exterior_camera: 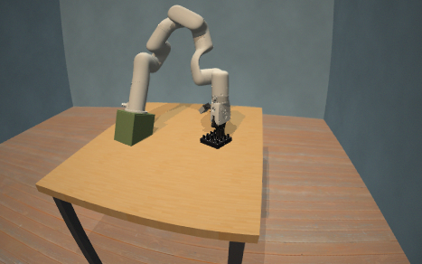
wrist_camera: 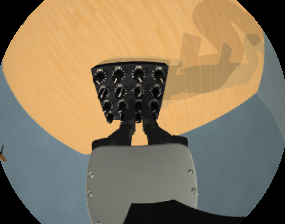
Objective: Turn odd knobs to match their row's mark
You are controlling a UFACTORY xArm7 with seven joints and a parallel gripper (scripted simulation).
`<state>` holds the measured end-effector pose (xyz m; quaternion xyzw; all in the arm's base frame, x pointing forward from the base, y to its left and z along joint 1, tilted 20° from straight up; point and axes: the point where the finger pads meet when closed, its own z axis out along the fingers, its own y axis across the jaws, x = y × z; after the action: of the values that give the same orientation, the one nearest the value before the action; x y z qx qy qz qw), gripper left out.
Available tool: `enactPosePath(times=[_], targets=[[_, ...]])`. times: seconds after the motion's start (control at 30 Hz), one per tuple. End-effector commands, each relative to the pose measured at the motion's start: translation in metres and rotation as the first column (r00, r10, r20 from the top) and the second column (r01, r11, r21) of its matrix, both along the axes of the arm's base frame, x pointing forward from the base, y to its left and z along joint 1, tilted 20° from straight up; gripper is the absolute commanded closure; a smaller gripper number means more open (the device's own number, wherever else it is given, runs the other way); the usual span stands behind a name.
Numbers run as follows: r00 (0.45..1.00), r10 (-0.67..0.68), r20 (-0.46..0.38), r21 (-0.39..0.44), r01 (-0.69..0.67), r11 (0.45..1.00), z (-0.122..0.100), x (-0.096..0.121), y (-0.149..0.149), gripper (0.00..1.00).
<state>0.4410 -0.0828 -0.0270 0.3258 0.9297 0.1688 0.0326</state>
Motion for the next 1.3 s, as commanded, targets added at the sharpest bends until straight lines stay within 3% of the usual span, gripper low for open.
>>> enactPosePath(times=[0.0,0.7,1.03,1.27], targets=[[1.000,-0.009,0.001,0.000,0.009,1.000,0.0011,0.0011,-0.0012,0.92],[0.980,-0.188,-0.058,0.027,0.190,0.981,0.0011,0.0011,-0.0012,0.92],[0.939,-0.327,-0.109,0.042,0.333,0.942,0.0011,0.0010,-0.0012,0.92],[0.871,-0.463,-0.164,0.048,0.476,0.878,0.0011,0.0010,-0.0012,0.92]])
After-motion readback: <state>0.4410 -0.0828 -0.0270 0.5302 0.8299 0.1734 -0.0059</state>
